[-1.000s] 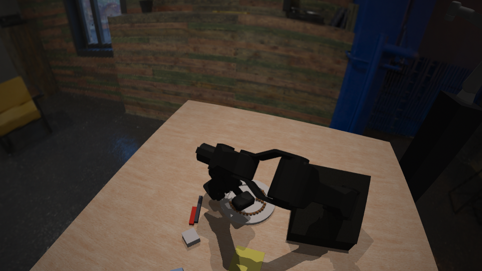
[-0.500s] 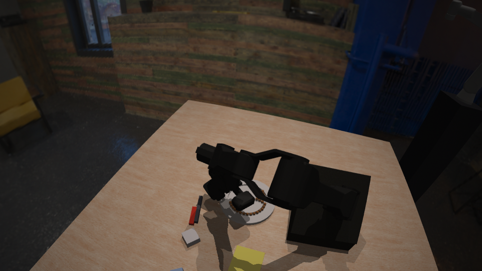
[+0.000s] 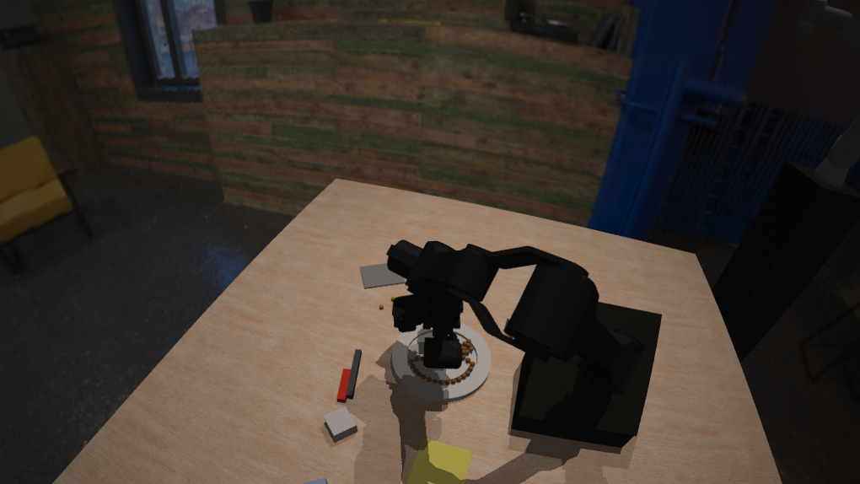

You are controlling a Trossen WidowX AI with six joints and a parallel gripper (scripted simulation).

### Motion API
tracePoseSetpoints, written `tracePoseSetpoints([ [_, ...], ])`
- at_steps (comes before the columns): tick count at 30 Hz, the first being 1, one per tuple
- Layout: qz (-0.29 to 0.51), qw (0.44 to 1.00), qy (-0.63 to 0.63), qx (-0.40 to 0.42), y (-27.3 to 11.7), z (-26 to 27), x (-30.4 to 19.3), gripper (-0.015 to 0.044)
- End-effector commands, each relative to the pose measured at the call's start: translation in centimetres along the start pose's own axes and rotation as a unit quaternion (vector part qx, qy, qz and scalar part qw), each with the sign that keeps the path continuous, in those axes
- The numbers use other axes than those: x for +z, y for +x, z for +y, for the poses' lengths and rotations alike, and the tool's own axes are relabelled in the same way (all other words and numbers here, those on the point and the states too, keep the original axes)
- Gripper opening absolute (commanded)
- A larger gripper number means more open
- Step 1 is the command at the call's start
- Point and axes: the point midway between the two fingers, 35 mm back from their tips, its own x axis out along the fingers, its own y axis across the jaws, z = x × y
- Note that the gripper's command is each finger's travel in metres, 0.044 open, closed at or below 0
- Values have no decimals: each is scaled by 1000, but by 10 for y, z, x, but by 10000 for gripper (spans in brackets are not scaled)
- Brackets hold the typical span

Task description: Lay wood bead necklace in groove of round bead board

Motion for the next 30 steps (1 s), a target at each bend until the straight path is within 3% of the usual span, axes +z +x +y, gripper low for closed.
tracePoseSetpoints([
  [1,4,967,254,0,-9,2,-49,120],
  [4,5,950,313,1,-11,4,-60,120],
  [30,0,951,308,-2,0,2,-57,120],
])
